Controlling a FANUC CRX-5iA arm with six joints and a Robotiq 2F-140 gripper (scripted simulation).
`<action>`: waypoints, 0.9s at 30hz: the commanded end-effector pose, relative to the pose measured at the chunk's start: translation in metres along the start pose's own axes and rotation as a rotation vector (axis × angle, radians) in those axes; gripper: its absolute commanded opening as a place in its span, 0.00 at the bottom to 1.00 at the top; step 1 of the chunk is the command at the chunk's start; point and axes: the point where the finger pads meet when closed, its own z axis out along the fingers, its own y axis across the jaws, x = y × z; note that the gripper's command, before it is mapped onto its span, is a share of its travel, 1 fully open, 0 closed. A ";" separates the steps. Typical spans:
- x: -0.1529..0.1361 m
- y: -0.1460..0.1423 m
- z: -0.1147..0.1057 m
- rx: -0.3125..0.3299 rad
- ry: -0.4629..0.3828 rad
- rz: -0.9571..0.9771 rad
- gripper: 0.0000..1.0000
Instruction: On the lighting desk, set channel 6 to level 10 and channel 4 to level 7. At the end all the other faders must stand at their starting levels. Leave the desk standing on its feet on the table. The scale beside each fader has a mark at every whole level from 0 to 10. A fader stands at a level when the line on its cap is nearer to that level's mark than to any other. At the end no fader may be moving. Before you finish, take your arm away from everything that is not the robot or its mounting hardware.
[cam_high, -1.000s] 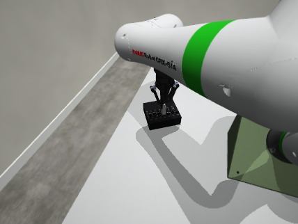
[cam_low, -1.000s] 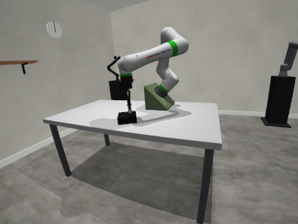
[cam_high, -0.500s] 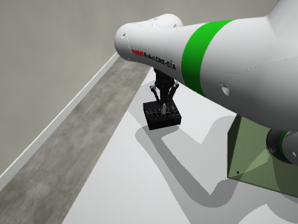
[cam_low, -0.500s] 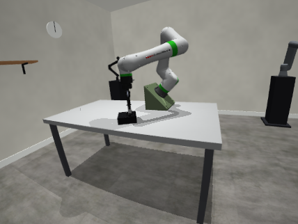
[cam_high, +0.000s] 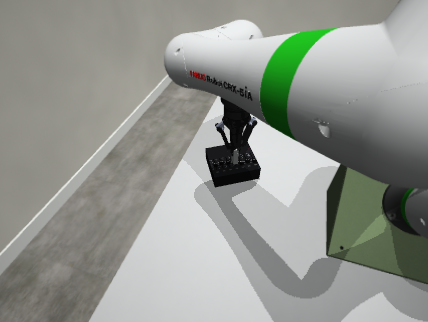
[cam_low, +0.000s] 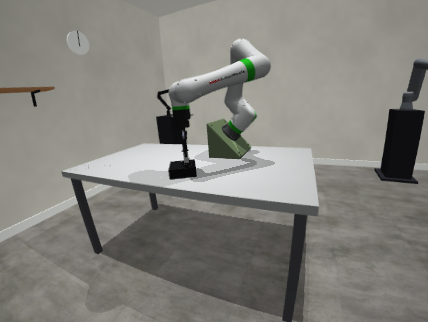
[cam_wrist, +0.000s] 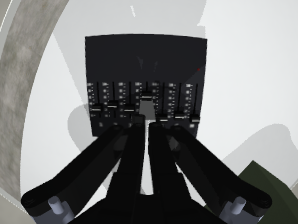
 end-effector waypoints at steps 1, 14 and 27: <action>0.000 0.000 0.000 0.000 0.001 0.000 0.00; -0.002 0.000 0.000 0.000 0.001 0.000 0.00; -0.006 0.000 0.000 0.000 0.001 0.000 0.00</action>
